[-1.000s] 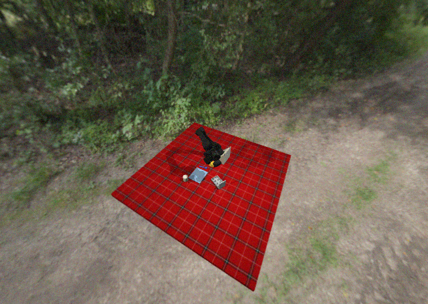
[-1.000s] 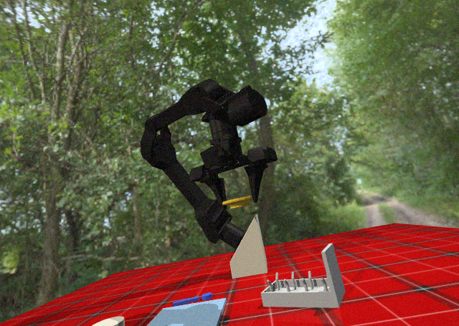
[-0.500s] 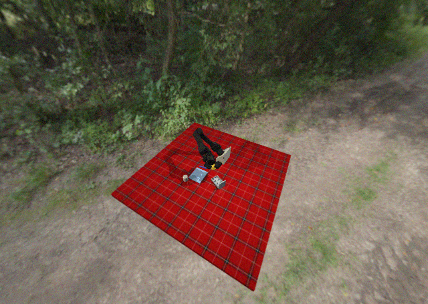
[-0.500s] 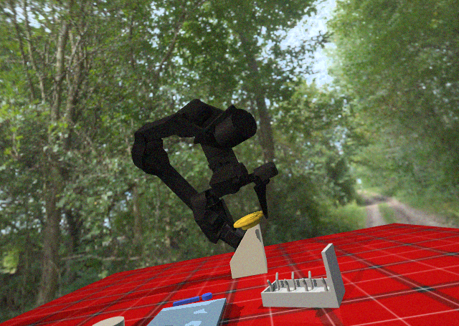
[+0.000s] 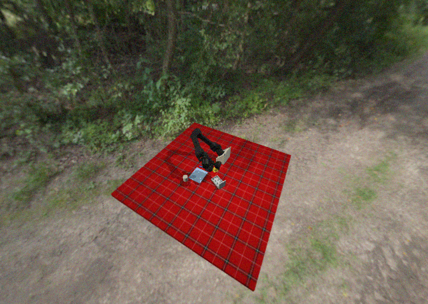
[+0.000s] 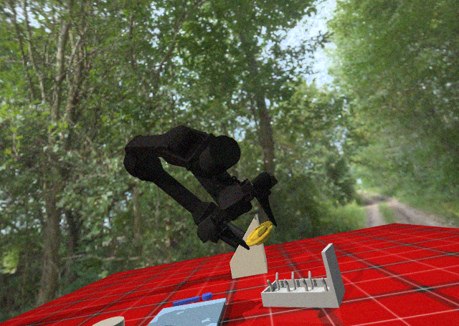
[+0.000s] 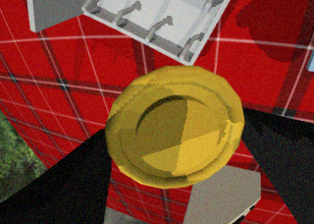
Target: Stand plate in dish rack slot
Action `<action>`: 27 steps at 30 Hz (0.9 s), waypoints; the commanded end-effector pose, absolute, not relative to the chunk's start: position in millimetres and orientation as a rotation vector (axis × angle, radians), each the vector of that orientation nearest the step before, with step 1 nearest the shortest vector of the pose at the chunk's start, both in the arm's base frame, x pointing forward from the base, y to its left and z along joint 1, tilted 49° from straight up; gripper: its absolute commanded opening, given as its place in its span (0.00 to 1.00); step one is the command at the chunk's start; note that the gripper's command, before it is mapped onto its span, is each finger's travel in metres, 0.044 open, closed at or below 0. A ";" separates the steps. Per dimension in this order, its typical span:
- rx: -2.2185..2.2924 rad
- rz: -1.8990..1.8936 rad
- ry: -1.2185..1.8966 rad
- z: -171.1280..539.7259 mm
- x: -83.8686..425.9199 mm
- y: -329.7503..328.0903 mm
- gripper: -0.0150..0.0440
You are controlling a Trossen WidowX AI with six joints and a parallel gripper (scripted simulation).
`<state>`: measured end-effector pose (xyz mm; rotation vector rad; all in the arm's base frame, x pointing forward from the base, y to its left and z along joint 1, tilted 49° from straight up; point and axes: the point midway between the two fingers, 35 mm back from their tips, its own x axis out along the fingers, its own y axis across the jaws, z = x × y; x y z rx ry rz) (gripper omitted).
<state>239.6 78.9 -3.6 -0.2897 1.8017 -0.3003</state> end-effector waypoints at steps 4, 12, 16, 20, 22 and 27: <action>-0.262 -0.086 1.830 -14.6 238.9 72.2 0.25; -0.244 0.149 1.807 -25.0 239.1 65.2 0.25; -0.241 0.264 1.774 -29.4 239.6 61.9 0.25; -0.242 0.374 1.728 -33.0 240.2 58.6 0.25; -0.245 0.428 1.701 -34.6 240.6 57.0 0.25; -0.259 0.554 1.620 -37.9 241.6 52.9 0.25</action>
